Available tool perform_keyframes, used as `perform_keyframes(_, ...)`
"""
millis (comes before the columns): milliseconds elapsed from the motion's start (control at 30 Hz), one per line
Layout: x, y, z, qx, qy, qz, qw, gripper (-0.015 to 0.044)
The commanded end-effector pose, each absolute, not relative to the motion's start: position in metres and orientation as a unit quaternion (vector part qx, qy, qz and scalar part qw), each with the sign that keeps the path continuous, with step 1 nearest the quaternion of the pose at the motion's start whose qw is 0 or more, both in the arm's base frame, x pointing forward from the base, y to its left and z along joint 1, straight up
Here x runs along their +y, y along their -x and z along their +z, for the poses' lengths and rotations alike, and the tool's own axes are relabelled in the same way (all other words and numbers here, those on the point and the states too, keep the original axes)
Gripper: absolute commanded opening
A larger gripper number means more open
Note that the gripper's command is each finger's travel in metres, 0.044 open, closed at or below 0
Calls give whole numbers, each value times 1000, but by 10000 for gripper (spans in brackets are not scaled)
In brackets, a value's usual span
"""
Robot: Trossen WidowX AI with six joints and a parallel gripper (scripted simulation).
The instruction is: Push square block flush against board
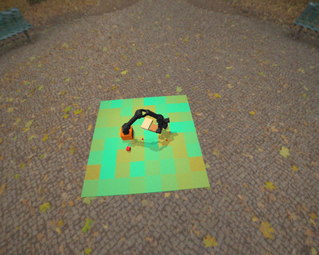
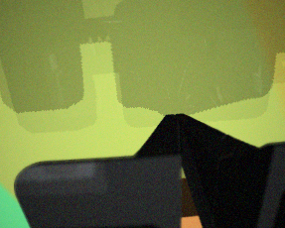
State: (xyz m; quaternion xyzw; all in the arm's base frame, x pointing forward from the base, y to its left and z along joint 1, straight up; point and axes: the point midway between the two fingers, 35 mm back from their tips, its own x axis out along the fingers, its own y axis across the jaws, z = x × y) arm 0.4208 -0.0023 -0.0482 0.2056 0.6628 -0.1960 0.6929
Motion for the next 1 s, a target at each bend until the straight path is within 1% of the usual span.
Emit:
perform_keyframes(0, -5, -424, -51, 667, -204, -194, 690, 0)
perform_keyframes(267, -12, -435, -50, 666, -204, -194, 691, 0)
perform_keyframes(467, -11, -432, 5, 666, -204, -194, 691, 0)
perform_keyframes(800, -10, -430, 5, 666, -204, -194, 691, 0)
perform_keyframes(967, 1, -407, 3, 667, -204, -194, 690, 0)
